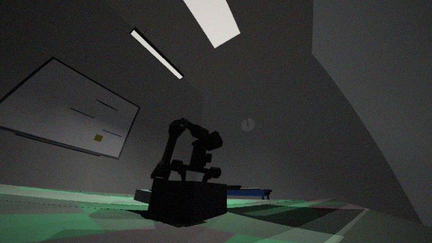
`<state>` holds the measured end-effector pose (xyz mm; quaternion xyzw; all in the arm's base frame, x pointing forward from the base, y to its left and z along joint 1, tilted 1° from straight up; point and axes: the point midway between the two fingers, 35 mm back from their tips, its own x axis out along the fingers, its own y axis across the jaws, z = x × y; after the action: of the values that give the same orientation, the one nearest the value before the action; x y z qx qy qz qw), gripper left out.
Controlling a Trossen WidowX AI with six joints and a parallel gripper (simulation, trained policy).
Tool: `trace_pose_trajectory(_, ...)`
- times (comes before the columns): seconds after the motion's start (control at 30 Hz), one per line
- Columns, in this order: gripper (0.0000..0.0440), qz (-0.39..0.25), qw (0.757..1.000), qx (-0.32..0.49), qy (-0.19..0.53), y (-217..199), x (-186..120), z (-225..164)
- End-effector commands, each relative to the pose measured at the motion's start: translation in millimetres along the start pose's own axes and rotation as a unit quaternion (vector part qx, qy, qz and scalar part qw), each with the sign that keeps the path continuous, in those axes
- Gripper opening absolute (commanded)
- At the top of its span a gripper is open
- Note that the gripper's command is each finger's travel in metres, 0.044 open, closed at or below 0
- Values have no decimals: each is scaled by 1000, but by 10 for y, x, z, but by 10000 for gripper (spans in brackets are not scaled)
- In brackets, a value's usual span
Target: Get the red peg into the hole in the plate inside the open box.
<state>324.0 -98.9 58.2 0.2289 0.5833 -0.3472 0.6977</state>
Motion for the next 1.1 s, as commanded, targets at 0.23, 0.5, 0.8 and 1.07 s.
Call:
trace_pose_trajectory(0.23, 440, 56, 998, -17, 9, 328, -139, 324)
trace_pose_trajectory(0.5, 440, 102, 994, -31, -2, 592, -388, 543)
trace_pose_trajectory(0.8, 440, 114, 993, -34, -7, 665, -460, 594)
trace_pose_trajectory(1.07, 440, 115, 993, -34, -8, 671, -465, 598)
